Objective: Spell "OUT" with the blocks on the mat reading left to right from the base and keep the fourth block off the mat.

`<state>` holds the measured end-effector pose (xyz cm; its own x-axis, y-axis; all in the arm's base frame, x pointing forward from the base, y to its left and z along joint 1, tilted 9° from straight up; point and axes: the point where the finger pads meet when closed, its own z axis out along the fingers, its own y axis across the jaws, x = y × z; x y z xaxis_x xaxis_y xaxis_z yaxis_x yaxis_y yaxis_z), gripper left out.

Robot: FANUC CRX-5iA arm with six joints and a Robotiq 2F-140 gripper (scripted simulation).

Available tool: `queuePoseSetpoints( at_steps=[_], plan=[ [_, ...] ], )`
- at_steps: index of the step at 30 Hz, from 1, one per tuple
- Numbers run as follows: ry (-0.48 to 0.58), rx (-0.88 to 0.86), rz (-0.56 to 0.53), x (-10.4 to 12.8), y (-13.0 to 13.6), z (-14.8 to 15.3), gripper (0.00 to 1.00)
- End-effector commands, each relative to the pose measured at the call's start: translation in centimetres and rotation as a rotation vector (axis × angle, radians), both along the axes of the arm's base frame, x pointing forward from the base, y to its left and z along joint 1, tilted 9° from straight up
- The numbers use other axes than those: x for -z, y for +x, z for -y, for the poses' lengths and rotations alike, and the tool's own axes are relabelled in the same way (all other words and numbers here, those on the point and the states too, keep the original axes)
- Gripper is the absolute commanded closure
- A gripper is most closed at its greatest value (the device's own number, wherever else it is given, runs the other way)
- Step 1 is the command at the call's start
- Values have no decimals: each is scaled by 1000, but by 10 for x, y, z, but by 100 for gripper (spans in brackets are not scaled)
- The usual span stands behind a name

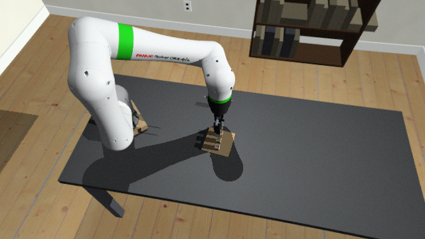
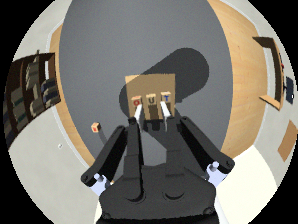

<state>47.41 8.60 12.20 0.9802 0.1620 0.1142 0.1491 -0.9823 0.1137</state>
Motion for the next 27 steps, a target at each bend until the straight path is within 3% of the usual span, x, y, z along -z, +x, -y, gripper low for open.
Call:
queuePoseSetpoints(
  at_steps=[1,2,3,27],
  plan=[
    [0,0,0,-3,0,0,75],
    [0,0,0,-3,0,0,75],
    [0,0,0,-3,0,0,0],
    [0,0,0,-6,-1,-1,0]
  ],
)
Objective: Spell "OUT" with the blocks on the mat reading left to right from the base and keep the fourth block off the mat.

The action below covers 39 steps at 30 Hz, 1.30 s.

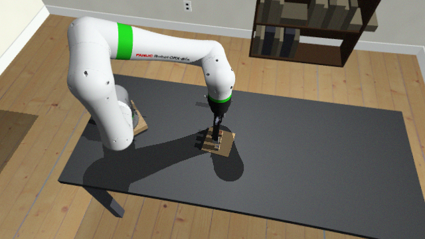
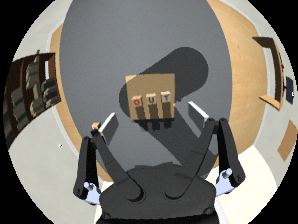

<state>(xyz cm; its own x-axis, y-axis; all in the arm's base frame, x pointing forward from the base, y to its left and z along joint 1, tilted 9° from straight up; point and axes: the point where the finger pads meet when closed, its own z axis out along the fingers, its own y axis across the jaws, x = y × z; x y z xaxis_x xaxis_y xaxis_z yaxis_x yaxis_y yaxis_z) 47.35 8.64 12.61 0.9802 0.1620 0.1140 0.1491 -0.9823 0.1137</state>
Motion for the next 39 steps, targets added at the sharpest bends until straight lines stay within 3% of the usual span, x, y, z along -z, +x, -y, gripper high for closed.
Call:
queuePoseSetpoints(
  at_steps=[1,6,18,39],
  plan=[
    [0,0,0,-4,0,0,0],
    [0,0,0,-11,-1,-1,0],
    [0,0,0,-59,-8,-6,0],
    [0,0,0,-70,-9,-7,0]
  ],
)
